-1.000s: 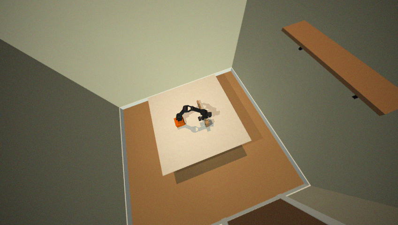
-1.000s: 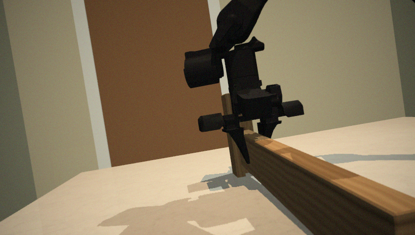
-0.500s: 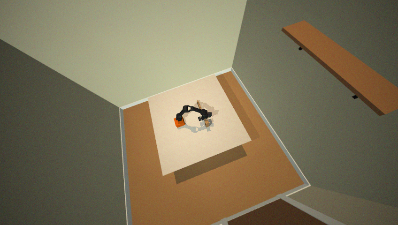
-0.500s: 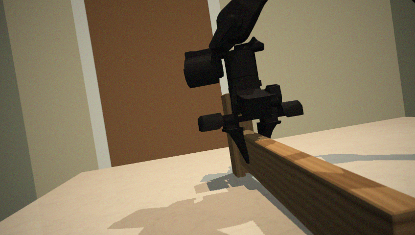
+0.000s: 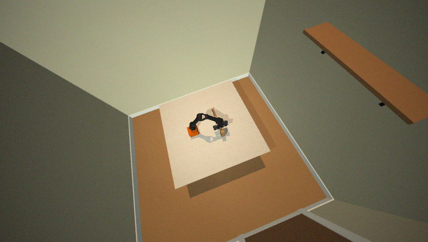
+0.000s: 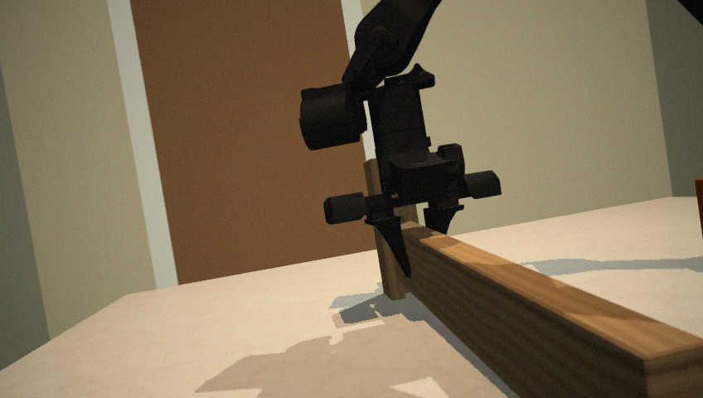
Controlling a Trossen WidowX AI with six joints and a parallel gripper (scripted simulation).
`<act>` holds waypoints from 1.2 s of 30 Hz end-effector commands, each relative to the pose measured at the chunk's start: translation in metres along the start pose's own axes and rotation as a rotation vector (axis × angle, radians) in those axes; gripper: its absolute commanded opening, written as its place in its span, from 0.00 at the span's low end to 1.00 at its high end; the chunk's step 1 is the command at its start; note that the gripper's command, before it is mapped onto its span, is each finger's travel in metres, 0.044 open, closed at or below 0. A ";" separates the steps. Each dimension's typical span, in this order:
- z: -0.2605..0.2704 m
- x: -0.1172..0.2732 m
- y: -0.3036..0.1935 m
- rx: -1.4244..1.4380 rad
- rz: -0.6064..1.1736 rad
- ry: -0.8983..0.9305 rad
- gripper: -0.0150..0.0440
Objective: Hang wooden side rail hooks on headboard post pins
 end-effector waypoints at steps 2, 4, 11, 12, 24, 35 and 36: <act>0.000 0.000 -0.001 0.001 0.006 -0.003 0.25; 0.000 -0.001 -0.001 0.001 0.006 -0.003 0.25; 0.000 -0.002 -0.001 0.001 0.006 -0.003 0.25; 0.000 -0.002 -0.001 0.001 0.006 -0.003 0.25; 0.000 -0.004 -0.001 0.001 0.006 -0.003 0.25; 0.000 -0.006 -0.001 0.001 0.006 -0.003 0.25; 0.000 -0.006 -0.001 0.001 0.006 -0.003 0.25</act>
Point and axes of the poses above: the point midway between the two fingers, 35 mm back from their tips, its own x axis back along the fingers, its own z axis across the jaws, y = z × x, the point moved 9 cm from there along x, back along the fingers
